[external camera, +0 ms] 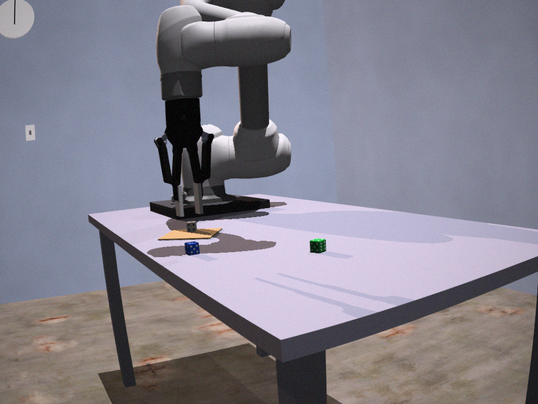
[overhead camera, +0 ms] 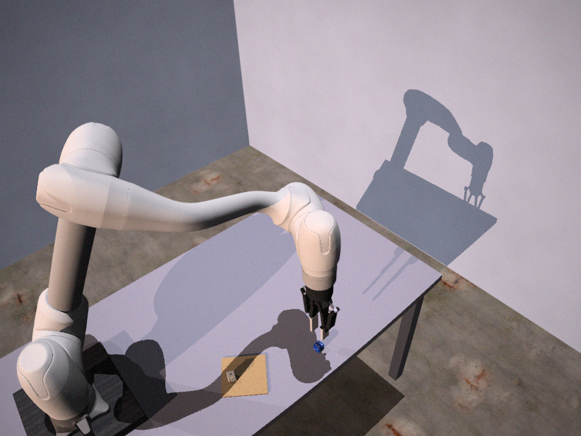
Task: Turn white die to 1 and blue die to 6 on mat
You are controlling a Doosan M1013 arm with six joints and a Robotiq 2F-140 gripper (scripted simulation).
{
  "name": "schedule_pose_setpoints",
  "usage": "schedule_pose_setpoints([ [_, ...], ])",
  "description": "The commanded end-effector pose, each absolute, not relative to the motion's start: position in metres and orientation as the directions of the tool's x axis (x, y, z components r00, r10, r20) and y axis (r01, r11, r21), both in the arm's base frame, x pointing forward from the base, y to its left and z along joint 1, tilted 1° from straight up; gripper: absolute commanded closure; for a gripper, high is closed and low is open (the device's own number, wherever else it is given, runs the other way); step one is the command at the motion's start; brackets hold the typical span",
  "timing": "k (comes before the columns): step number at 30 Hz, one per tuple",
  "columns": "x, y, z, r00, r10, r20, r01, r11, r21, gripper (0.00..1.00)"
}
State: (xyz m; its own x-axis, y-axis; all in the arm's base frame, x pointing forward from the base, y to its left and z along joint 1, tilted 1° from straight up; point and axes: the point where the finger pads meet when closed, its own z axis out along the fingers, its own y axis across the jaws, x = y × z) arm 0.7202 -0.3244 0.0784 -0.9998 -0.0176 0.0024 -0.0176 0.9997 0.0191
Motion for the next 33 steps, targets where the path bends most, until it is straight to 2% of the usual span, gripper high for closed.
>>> schedule_pose_setpoints([
  [1,0.720,-0.324,0.078,-1.000,-0.018,0.002,-0.018,1.000,0.019,0.68],
  [33,0.721,-0.324,0.044,-1.000,-0.017,0.002,-0.017,1.000,0.019,0.68],
])
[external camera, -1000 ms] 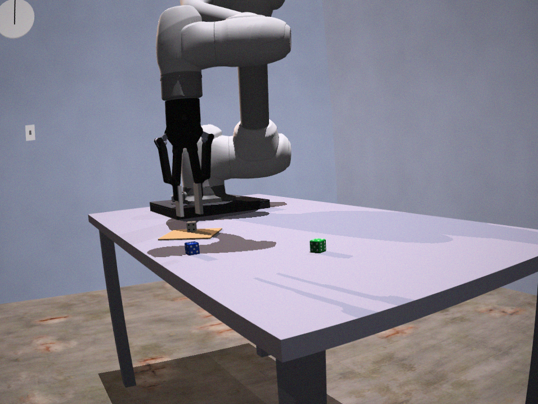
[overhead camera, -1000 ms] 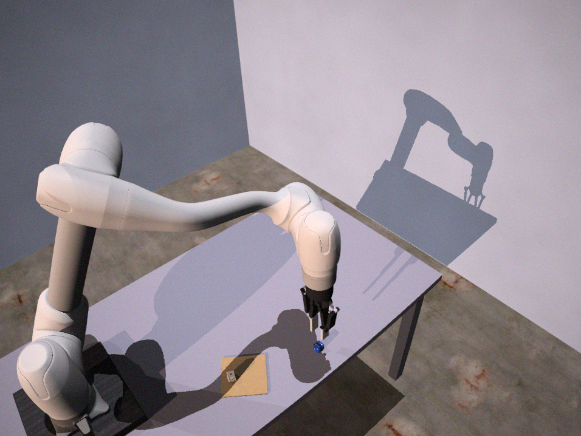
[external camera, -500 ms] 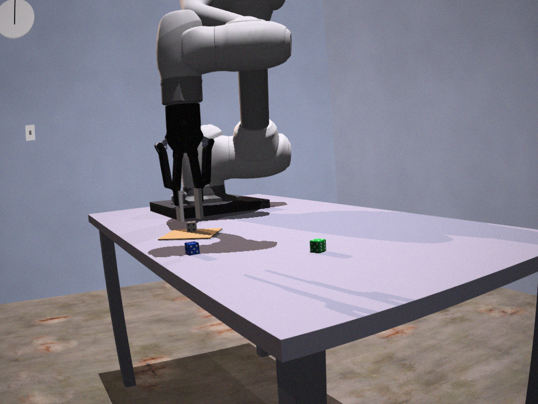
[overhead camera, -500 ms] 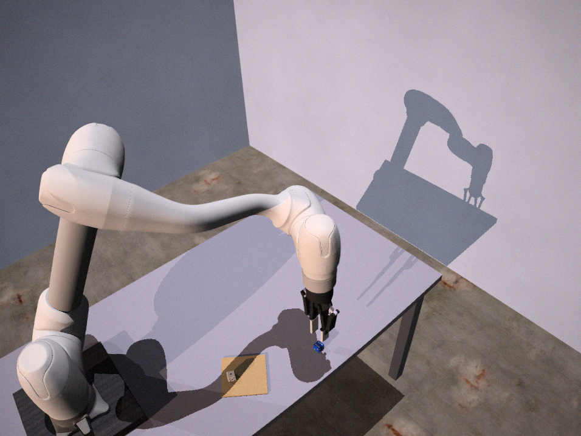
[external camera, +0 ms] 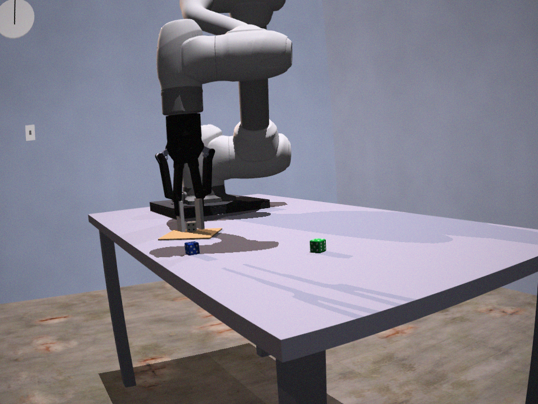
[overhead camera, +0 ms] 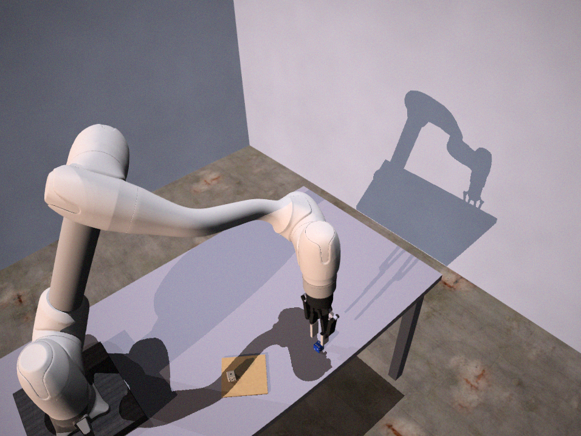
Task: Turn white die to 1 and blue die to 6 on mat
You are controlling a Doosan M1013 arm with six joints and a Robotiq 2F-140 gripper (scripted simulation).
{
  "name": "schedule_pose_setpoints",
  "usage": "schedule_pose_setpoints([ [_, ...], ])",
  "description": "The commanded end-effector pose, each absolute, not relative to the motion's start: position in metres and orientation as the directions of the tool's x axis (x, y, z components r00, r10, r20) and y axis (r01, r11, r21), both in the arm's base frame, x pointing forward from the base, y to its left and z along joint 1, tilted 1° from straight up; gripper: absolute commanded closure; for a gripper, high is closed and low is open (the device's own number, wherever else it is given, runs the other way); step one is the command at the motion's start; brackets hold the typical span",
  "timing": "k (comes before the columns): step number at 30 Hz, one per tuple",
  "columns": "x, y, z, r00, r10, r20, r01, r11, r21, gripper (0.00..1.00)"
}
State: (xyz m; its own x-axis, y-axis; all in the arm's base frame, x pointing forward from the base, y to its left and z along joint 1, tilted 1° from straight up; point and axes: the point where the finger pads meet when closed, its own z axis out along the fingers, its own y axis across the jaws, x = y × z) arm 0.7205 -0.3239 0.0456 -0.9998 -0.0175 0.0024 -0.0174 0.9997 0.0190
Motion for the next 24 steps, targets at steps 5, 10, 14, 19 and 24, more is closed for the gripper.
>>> schedule_pose_setpoints([
  [5,0.721,-0.324,0.038,-1.000,-0.017,0.002,-0.017,1.000,0.019,0.68],
  [10,0.721,-0.324,0.032,-1.000,-0.017,0.002,-0.017,1.000,0.019,0.68],
  [14,0.721,-0.324,0.029,-1.000,-0.017,0.002,-0.017,1.000,0.019,0.68],
  [19,0.721,-0.324,0.027,-1.000,-0.017,0.002,-0.017,1.000,0.019,0.68],
  [24,0.721,-0.324,0.026,-1.000,-0.017,0.002,-0.017,1.000,0.019,0.68],
])
